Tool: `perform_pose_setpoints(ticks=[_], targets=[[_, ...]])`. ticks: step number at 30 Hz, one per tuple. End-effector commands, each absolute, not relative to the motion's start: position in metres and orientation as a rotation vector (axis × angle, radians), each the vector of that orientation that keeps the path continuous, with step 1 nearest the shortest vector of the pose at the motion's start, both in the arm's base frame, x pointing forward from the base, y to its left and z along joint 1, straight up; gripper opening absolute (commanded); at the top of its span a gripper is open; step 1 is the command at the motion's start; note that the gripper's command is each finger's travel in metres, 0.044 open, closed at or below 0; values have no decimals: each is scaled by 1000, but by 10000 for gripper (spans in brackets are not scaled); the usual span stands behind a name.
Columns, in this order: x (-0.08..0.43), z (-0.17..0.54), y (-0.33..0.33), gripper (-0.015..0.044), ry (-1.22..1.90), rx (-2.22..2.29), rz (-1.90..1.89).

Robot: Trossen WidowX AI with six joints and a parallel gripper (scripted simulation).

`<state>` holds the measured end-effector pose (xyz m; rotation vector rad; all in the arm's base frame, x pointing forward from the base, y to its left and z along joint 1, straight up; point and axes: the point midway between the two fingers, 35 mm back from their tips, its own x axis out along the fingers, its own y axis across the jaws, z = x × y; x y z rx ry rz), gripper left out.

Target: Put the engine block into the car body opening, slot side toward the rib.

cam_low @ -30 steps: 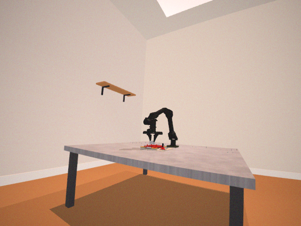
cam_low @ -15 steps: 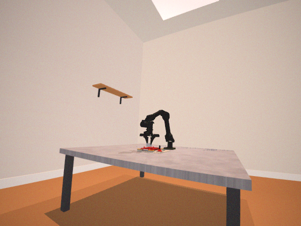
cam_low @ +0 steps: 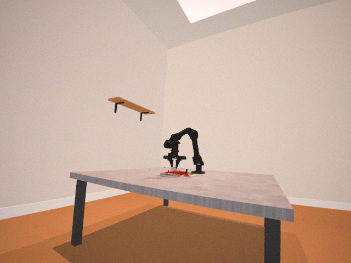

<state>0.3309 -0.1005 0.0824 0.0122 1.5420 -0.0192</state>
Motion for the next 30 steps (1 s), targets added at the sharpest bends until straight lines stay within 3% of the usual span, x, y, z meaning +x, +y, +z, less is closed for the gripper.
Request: perform_pose_setpoints(ticks=[1, 30], targets=[[331, 81, -101, 160, 1544, 8, -22], [331, 75, -101, 160, 1544, 12, -26]])
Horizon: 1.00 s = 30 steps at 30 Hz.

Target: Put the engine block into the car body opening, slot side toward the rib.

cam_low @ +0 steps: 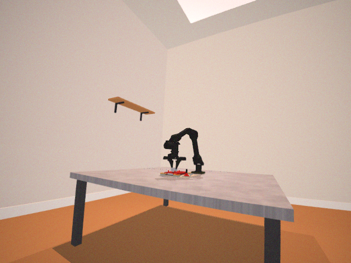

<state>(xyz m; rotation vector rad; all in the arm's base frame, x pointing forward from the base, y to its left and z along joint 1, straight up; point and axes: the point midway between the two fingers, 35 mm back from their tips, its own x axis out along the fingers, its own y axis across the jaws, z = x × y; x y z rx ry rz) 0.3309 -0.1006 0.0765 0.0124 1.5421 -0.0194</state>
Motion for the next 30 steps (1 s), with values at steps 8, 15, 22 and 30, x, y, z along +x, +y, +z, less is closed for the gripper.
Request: perform_pose_setpoints(ticks=[8, 15, 22, 30], targets=[[331, 74, -101, 160, 1544, 13, -27], [331, 72, -101, 160, 1544, 13, -27], [331, 71, -101, 160, 1544, 13, -27], [331, 69, -101, 160, 1544, 13, -27]])
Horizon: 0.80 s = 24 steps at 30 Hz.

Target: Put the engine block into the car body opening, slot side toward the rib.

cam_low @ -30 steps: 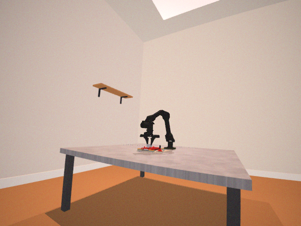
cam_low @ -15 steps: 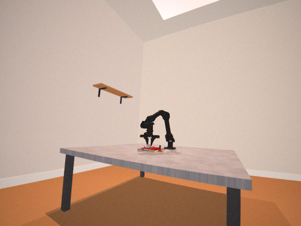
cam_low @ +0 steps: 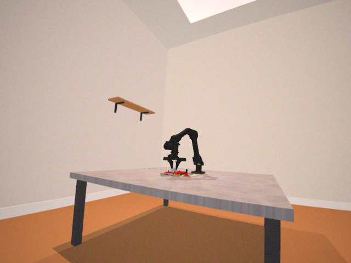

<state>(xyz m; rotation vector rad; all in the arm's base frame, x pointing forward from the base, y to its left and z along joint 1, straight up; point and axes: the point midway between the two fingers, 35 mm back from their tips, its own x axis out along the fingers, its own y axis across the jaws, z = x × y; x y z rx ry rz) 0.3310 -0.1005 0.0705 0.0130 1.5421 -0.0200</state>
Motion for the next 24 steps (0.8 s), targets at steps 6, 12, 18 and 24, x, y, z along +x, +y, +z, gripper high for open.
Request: perform_pose_setpoints(ticks=[6, 12, 18, 24], targets=[[331, 68, -101, 160, 1544, 13, -26], [331, 67, -101, 160, 1544, 12, -26], [331, 66, -101, 160, 1544, 12, -26], [331, 67, -101, 317, 1542, 13, -20]])
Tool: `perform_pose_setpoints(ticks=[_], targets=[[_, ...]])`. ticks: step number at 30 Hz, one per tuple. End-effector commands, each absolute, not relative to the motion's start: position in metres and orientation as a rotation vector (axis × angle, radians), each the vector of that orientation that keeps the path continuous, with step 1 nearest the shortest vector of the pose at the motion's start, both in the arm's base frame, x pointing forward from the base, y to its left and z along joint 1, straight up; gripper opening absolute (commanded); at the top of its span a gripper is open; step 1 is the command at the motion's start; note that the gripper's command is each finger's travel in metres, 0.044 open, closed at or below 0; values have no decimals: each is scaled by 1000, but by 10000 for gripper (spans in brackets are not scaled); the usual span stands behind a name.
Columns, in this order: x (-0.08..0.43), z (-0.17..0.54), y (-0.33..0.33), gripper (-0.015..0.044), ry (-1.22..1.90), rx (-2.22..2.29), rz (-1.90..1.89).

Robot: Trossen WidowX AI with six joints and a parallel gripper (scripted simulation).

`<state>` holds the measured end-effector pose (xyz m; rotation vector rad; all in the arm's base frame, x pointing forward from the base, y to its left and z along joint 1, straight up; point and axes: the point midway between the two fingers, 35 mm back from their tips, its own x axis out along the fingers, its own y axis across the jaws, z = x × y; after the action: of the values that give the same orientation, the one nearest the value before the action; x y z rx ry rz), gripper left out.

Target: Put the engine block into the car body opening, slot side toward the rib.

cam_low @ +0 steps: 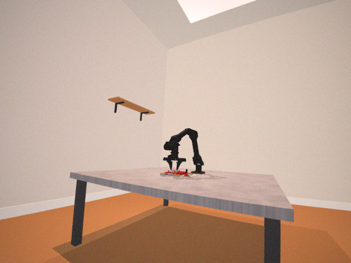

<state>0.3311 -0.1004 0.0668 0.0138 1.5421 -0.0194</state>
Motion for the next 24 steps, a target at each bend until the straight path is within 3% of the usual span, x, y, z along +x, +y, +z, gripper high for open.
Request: perform_pose_setpoints(ticks=[1, 5, 24], targets=[[331, 67, -101, 343, 1542, 13, -20], [331, 67, -101, 440, 1542, 13, -20], [331, 81, -100, 440, 1544, 12, -26]])
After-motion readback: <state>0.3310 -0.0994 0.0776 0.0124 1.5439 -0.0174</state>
